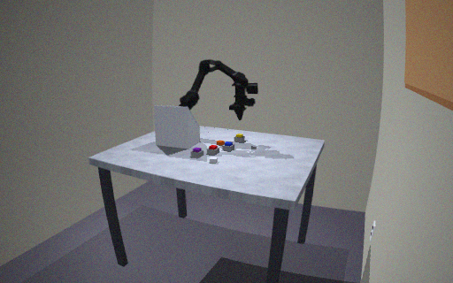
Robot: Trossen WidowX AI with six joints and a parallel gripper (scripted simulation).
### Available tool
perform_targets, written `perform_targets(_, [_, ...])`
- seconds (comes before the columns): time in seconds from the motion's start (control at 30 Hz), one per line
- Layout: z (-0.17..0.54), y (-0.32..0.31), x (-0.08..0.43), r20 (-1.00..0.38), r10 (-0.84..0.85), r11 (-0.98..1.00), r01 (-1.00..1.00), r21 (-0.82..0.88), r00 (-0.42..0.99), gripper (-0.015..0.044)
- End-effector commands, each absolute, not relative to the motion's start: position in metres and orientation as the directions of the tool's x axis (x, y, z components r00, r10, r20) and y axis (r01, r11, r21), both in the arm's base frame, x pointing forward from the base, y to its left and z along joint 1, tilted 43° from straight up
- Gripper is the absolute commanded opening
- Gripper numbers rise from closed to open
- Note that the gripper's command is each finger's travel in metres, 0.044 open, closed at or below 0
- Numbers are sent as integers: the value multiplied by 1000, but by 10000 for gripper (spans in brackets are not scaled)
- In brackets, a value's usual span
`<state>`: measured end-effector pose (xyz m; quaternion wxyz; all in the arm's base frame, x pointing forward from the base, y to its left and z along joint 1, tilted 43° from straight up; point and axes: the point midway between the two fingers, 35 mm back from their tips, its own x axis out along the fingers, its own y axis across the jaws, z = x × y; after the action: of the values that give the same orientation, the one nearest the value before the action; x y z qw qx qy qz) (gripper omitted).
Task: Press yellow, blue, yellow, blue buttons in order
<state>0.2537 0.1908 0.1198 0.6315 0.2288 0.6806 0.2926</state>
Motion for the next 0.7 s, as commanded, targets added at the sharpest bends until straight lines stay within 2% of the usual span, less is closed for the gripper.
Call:
perform_targets(0.0, [112,180,257,-731,674,730,-57,681,-104,20])
perform_targets(0.17, [53,119,276,-760,641,759,-58,648,-103,20])
perform_targets(0.4, [-2,61,274,-735,670,734,-57,677,-107,20])
perform_targets(0.57, [-7,59,273,-731,674,730,-57,681,-106,20])
perform_targets(0.67, [-35,84,270,-731,674,730,-57,681,-106,20])
